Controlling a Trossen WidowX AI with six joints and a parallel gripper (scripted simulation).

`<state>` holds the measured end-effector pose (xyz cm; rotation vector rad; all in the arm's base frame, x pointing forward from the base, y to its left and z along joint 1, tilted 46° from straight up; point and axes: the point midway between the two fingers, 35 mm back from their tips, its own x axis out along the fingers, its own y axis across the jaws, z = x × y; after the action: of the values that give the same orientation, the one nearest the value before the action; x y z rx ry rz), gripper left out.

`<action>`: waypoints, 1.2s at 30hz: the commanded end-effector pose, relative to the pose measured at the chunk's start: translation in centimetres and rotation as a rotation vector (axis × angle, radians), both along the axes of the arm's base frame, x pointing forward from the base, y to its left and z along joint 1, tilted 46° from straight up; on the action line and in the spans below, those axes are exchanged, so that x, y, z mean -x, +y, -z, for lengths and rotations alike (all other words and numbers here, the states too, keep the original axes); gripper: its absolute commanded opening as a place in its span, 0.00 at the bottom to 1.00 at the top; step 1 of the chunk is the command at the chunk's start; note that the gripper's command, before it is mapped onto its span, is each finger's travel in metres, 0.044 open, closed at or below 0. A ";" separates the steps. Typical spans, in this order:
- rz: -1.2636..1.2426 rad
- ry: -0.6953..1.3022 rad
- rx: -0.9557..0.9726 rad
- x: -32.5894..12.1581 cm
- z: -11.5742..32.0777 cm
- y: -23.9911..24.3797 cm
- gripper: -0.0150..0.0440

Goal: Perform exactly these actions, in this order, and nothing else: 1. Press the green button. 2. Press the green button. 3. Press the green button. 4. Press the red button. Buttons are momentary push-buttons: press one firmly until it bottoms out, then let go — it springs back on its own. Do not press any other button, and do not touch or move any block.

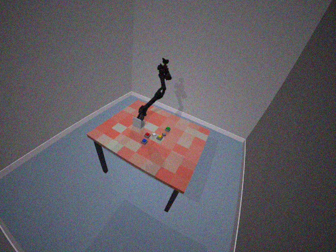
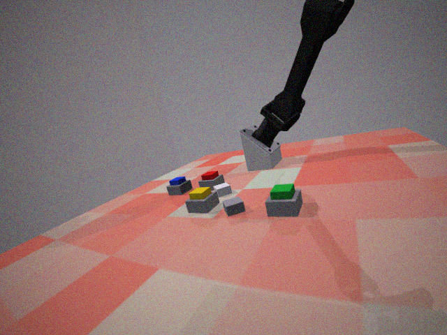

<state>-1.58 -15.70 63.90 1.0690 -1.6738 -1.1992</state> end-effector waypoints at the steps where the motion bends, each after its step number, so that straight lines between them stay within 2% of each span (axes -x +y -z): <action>1: 0.002 -0.007 0.004 0.1 0.0 0.0 0.93; 5: 0.060 -0.161 0.108 2.9 -0.9 1.2 0.93; 10: 0.192 -0.482 0.415 9.2 -2.6 6.0 0.93; 15: 0.332 -0.710 0.755 14.1 -3.0 13.4 0.93; 20: 0.427 -0.860 1.164 16.4 -2.3 22.7 0.93; 27: 0.445 -0.904 1.752 14.2 0.5 35.4 0.93; 36: 0.254 -0.703 2.451 4.6 6.4 47.5 0.93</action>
<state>-10.15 28.22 59.96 -0.3599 -2.2933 1.2943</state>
